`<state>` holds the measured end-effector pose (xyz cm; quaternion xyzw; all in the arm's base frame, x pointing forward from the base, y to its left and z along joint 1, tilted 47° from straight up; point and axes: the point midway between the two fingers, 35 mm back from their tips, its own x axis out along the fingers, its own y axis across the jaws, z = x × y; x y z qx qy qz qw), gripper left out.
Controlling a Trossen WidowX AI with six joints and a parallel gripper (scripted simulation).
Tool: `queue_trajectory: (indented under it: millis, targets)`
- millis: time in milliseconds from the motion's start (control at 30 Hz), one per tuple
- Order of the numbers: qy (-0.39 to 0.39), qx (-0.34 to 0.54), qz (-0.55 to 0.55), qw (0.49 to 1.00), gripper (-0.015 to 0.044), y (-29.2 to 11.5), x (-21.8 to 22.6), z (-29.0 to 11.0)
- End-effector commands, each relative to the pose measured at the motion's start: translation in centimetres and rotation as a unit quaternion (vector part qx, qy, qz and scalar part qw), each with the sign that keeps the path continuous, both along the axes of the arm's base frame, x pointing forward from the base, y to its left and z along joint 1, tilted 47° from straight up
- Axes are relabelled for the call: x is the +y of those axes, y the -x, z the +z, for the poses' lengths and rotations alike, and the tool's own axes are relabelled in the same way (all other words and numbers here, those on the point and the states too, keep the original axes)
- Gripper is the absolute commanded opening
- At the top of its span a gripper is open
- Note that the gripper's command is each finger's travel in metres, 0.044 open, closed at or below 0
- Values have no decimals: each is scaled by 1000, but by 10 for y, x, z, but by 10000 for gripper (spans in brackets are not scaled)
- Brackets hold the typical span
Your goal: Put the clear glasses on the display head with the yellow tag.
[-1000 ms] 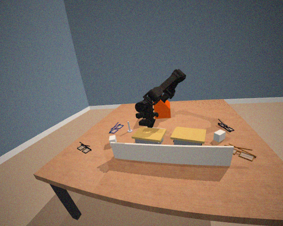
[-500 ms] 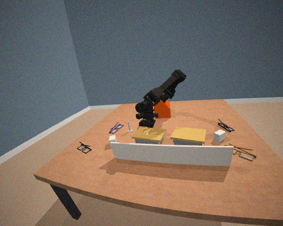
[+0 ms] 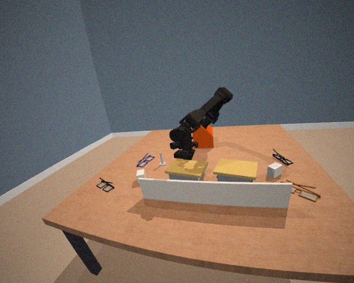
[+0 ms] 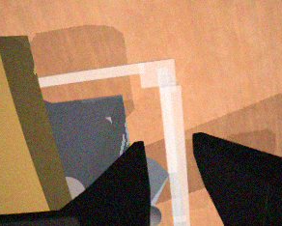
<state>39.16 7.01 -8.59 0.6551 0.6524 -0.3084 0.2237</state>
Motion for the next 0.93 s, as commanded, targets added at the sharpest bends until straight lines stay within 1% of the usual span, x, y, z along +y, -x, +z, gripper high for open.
queue_trajectory:
  millis: [0,200,367,467,600,767,900]
  targets:
    - [0,3,3,1000,107,-1,-3,2]
    - [-3,30,30,999,107,-4,-22,21]
    - [-3,31,31,999,107,-3,-23,23]
    - [-3,31,31,999,107,7,-25,26]
    - [-3,32,31,999,107,30,-29,33]
    - [-3,32,31,999,107,33,-29,34]
    - [-3,32,31,999,107,48,-36,43]
